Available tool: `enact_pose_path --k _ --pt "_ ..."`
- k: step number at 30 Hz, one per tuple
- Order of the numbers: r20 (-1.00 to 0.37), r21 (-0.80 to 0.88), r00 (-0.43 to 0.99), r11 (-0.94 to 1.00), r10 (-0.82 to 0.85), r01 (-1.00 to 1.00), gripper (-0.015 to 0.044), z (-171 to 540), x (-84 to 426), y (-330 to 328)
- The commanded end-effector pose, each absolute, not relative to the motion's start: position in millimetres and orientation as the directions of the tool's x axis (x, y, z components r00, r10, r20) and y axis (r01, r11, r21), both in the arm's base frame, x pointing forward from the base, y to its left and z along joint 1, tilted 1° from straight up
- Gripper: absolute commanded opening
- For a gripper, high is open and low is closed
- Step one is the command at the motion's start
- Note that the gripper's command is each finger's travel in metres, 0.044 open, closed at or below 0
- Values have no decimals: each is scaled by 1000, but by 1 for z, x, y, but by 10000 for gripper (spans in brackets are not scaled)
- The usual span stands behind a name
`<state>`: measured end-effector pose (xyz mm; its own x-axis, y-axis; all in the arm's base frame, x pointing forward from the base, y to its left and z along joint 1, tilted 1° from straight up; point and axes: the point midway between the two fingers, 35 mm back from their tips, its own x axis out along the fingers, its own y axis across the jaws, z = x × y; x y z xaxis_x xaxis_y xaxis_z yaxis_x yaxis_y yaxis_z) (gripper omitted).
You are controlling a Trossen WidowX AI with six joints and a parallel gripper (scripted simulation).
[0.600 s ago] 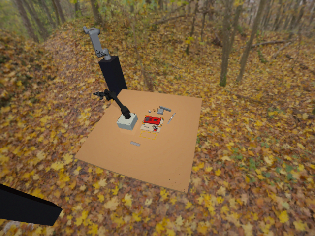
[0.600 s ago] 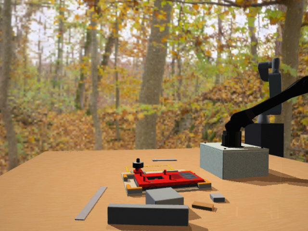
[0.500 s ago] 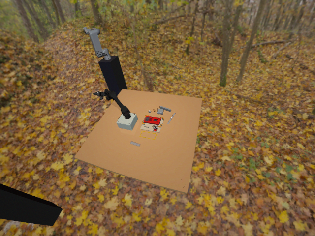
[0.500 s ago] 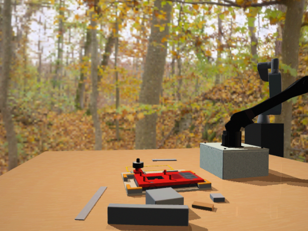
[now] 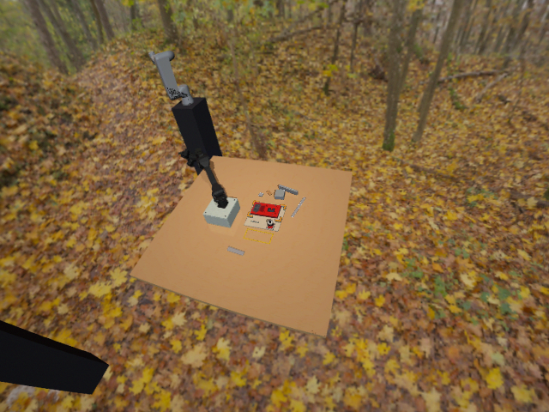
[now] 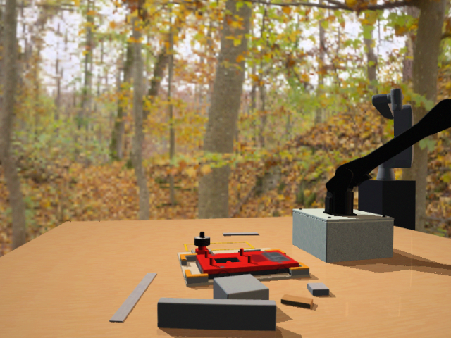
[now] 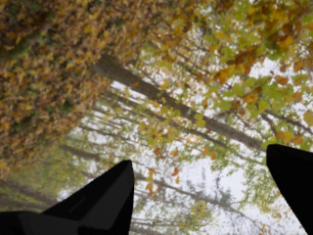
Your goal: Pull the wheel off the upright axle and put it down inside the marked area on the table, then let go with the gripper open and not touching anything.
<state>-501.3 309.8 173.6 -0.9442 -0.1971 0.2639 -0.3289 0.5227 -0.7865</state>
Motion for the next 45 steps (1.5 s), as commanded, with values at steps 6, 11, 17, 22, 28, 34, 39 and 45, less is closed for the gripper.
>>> enact_pose_path --k 6,11,17,22,28,34,39,45 --pt "191 -911 -981 376 27 -168 300 165 -441 396" --pt "153 -967 -976 225 154 -116 300 161 -405 440" --pt "87 -994 -935 -32 343 -104 300 153 -340 499" --pt "20 -955 -867 -248 498 -165 300 145 -275 542" --pt "-36 -874 -793 -403 609 -269 300 142 -202 570" --pt "-101 -754 -689 -507 717 -417 300 134 -126 587" --pt "-161 -626 -590 -544 791 -559 300 127 -65 594" --pt "-250 -423 -441 -507 862 -751 300 115 17 594"
